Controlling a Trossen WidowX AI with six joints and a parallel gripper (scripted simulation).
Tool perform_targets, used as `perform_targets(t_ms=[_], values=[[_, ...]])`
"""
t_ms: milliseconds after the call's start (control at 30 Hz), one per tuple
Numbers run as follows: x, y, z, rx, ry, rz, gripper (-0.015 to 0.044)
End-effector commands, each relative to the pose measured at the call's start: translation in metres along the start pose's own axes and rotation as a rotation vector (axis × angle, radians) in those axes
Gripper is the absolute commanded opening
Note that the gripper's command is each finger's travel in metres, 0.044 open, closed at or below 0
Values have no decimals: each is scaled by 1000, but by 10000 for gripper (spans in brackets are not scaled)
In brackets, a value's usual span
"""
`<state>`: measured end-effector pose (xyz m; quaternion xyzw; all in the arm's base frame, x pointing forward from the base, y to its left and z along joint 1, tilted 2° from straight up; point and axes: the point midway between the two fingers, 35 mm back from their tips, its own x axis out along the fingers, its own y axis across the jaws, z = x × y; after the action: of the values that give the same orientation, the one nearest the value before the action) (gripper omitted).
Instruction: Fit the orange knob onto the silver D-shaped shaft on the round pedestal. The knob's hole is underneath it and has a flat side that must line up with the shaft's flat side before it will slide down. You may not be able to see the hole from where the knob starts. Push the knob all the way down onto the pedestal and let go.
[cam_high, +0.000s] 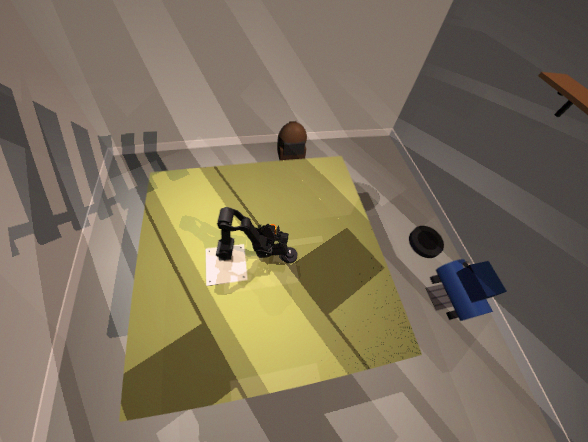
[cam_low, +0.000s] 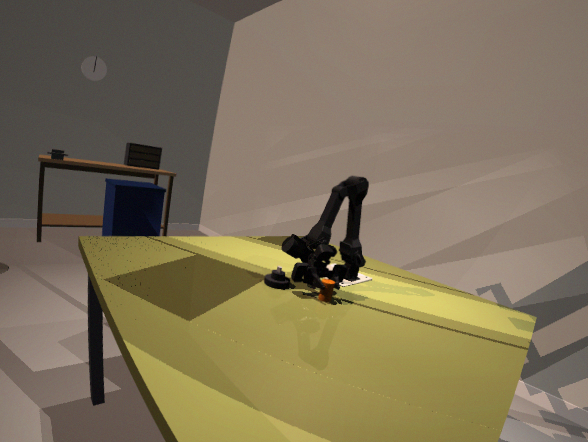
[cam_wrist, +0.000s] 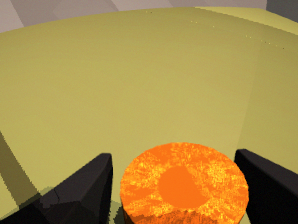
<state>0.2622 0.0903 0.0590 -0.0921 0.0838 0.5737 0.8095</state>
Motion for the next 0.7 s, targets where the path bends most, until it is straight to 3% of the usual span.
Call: perform_targets(t_ms=[0, 467, 667], values=[[0, 0, 0, 7, -3, 1, 260], [0, 0, 0, 7, -3, 1, 260], [0, 0, 0, 7, -3, 1, 418]])
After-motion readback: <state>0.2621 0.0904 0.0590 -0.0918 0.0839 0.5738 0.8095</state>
